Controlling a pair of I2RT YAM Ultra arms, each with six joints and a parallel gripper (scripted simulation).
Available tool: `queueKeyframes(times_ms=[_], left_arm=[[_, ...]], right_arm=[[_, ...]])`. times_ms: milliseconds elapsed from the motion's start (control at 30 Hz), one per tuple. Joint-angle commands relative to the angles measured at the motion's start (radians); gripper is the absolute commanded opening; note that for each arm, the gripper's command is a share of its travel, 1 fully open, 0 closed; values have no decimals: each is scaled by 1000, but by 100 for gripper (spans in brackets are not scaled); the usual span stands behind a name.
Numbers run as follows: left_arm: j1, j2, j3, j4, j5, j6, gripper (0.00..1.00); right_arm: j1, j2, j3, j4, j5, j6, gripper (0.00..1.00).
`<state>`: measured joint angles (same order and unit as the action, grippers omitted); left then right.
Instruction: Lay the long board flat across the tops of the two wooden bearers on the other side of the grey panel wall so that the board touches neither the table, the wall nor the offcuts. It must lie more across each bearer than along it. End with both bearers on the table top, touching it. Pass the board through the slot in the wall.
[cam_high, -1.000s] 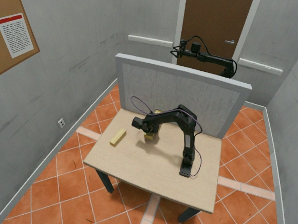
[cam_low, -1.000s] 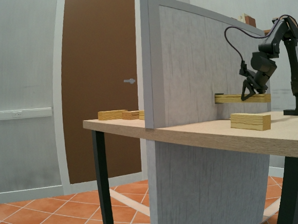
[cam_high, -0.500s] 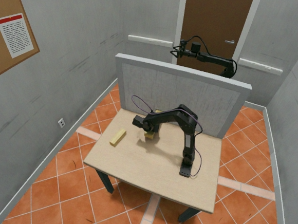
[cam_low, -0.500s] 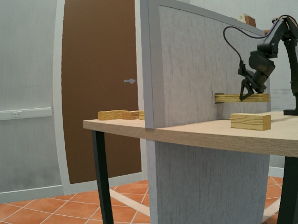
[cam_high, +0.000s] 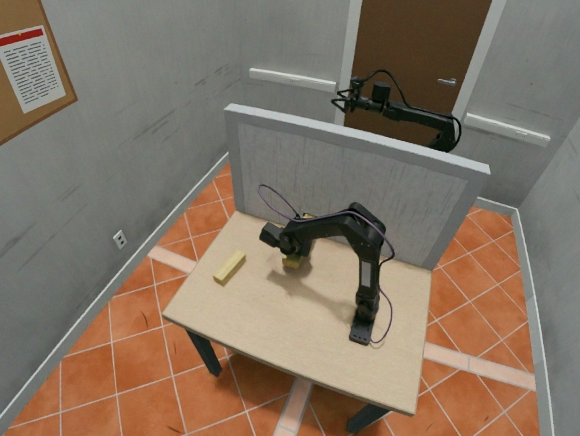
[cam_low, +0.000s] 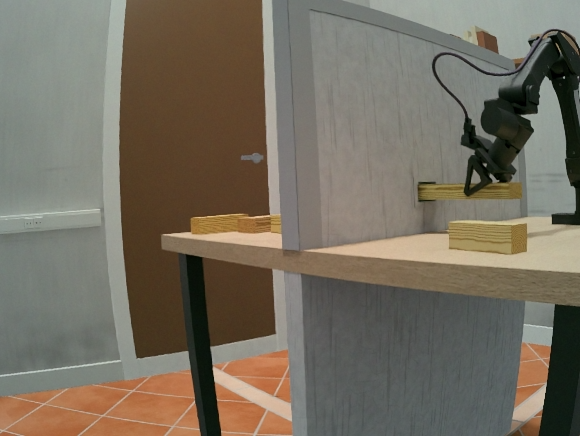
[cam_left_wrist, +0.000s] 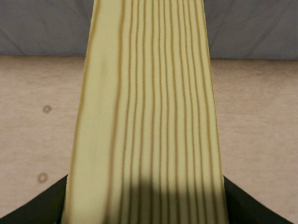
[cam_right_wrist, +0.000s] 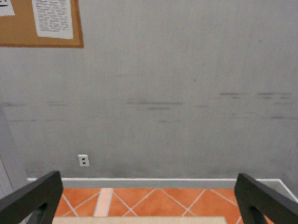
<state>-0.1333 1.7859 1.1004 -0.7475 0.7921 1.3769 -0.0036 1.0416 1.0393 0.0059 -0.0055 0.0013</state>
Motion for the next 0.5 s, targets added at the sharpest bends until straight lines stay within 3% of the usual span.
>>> queueKeyframes(times_ms=[0, 467], left_arm=[[18, -38, 56, 12, 68, -1, 0], [-2, -40, 61, 9, 70, 0, 0]], right_arm=[[9, 9, 44, 29, -9, 3, 100], [9, 9, 44, 29, -9, 3, 100]])
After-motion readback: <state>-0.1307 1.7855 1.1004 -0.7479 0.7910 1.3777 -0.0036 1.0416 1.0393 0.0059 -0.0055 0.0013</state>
